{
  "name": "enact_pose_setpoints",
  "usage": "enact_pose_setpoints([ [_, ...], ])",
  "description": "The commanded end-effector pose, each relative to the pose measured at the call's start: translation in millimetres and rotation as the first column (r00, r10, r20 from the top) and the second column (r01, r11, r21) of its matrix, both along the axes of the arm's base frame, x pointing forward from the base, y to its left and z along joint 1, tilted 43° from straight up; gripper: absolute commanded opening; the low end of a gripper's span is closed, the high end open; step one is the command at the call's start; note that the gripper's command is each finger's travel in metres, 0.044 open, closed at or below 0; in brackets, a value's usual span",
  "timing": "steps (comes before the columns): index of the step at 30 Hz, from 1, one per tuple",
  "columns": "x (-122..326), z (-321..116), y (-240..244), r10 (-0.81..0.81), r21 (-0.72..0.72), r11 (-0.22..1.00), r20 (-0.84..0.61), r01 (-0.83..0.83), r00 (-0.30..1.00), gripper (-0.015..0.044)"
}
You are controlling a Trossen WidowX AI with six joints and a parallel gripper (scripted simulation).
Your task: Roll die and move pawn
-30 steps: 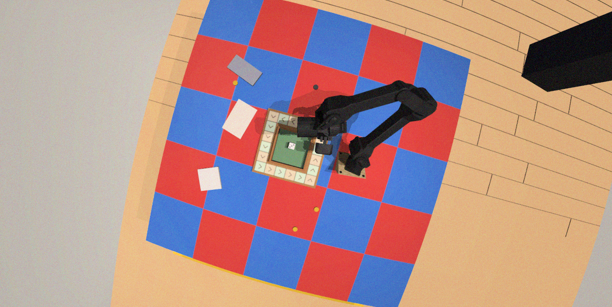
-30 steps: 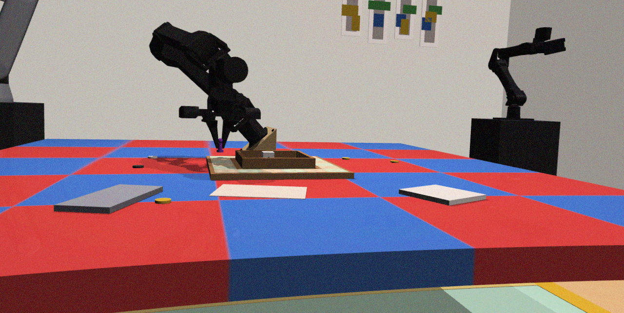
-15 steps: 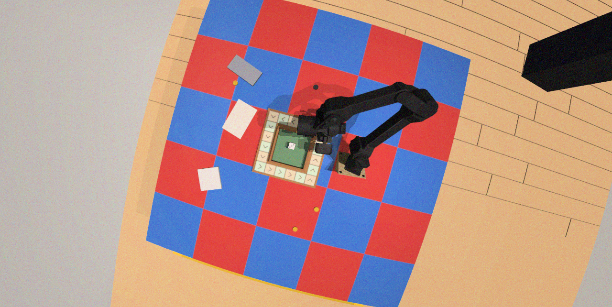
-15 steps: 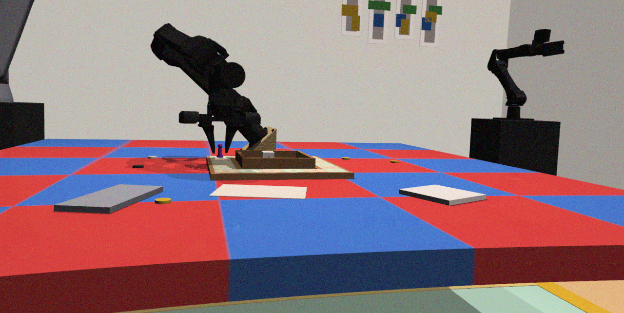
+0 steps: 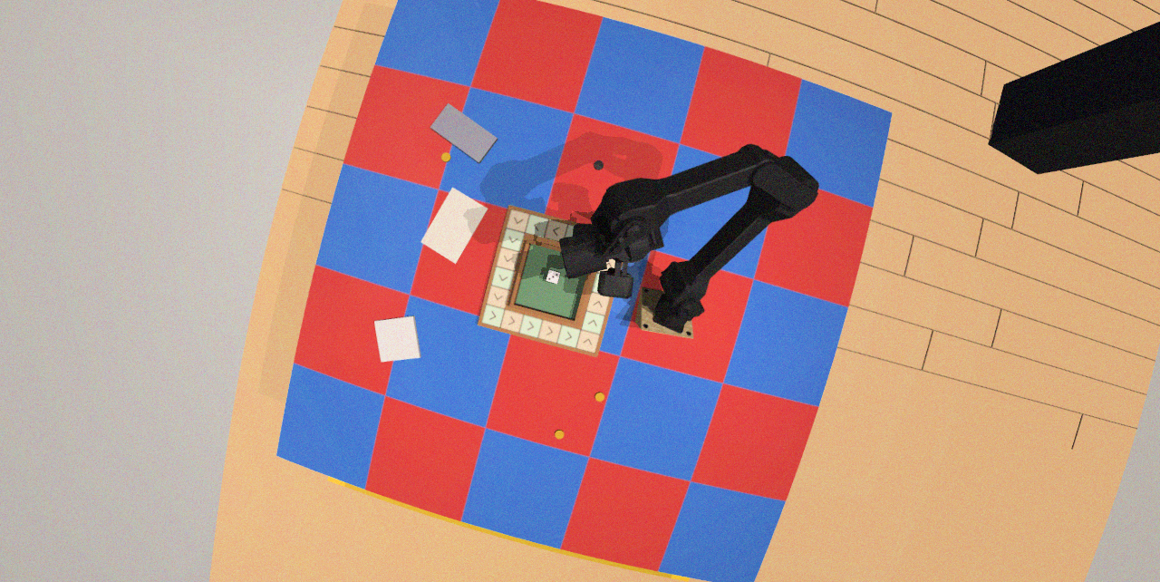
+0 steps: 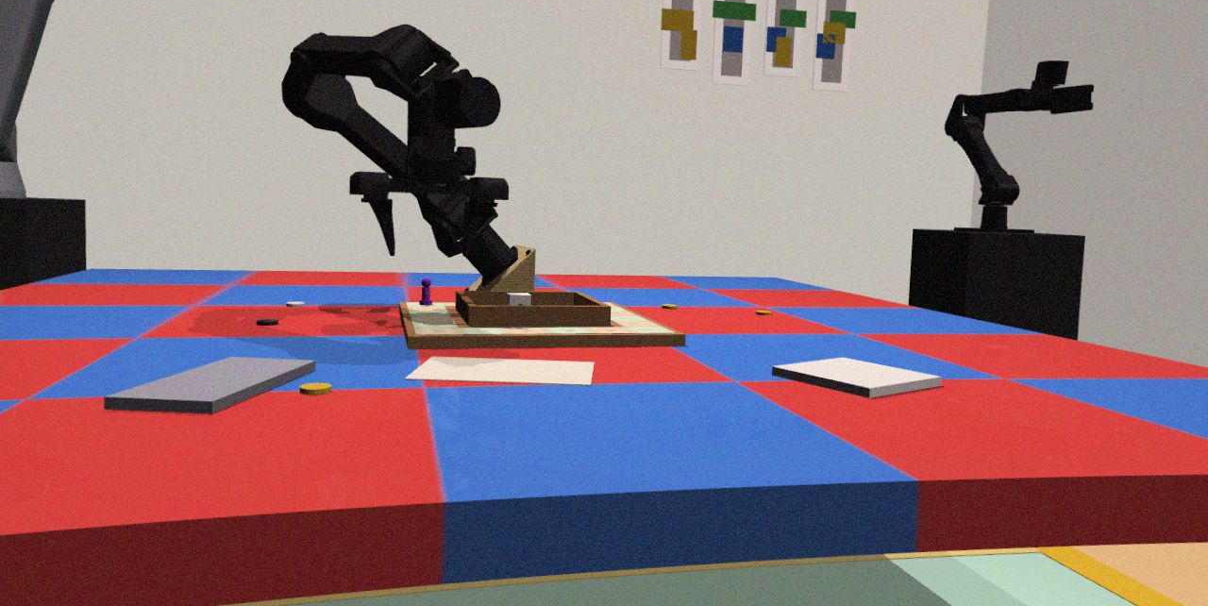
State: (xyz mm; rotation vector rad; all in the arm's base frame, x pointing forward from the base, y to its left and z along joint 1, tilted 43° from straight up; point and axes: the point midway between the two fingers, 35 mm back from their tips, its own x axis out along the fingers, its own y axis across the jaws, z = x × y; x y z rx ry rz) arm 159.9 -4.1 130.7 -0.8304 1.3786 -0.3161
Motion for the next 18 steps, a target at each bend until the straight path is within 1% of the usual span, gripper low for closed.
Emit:
enact_pose_setpoints([
  [1,3.8,-1.6,26.4,-0.003,0.016,1.000,-0.001,0.003,1.000,0.0440],
  [5,-0.4,-9.5,77.7,-0.018,0.018,1.000,0.007,0.017,1.000,0.0440],
  [9,-17.8,-20.7,124.8,-0.037,-0.007,0.999,0.033,0.037,0.999,0.0440],
  [11,-22.0,-23.0,132.4,-0.040,-0.013,0.999,0.040,0.041,0.998,0.0440],
  [18,-22.0,-23.0,132.4,-0.040,-0.013,0.999,0.040,0.041,0.998,0.0440],
])
